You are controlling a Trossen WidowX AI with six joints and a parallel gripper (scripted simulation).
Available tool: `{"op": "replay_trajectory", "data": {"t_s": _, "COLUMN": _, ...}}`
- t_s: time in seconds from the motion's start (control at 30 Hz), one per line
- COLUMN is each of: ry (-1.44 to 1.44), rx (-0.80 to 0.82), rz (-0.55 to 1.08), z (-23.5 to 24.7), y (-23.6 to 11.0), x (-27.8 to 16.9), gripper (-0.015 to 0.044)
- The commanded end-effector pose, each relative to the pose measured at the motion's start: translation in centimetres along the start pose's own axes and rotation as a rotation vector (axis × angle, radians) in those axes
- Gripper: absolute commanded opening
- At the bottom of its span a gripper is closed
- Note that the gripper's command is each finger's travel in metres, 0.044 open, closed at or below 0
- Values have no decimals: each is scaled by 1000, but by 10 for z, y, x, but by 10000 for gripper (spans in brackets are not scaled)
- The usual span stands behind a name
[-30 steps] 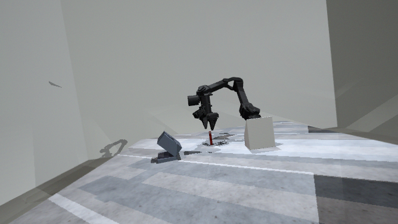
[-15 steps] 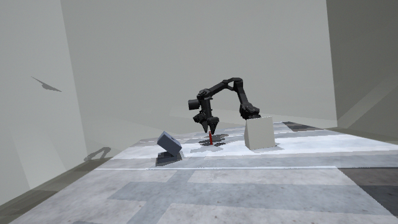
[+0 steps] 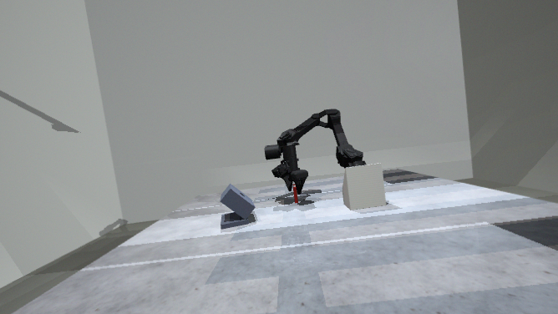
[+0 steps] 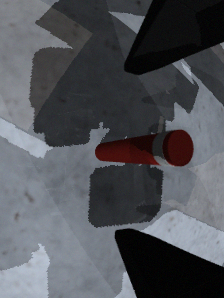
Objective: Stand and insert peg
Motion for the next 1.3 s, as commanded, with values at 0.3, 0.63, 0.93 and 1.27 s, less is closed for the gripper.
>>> {"op": "replay_trajectory", "data": {"t_s": 0.3, "ry": 0, "rx": 0, "rz": 2, "z": 0, "y": 3, "x": -1, "gripper": 282}}
{"op": "replay_trajectory", "data": {"t_s": 0.63, "ry": 0, "rx": 0, "rz": 2, "z": 0, "y": 3, "x": -1, "gripper": 20}}
{"op": "replay_trajectory", "data": {"t_s": 0.93, "ry": 0, "rx": 1, "rz": 1, "z": 0, "y": 0, "x": 0, "gripper": 0}}
{"op": "replay_trajectory", "data": {"t_s": 1.27, "ry": -3, "rx": 8, "rz": 0, "z": 1, "y": -35, "x": 4, "gripper": 0}}
Point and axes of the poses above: the point midway between the two fingers, 35 mm back from their tips, its own y axis out along the fingers, its own z axis across the jaws, x = y × z, the point moved 4 cm from there along -y, back along the fingers, and after that the axes turned 8 degrees about -y, right-handed, at the moved point
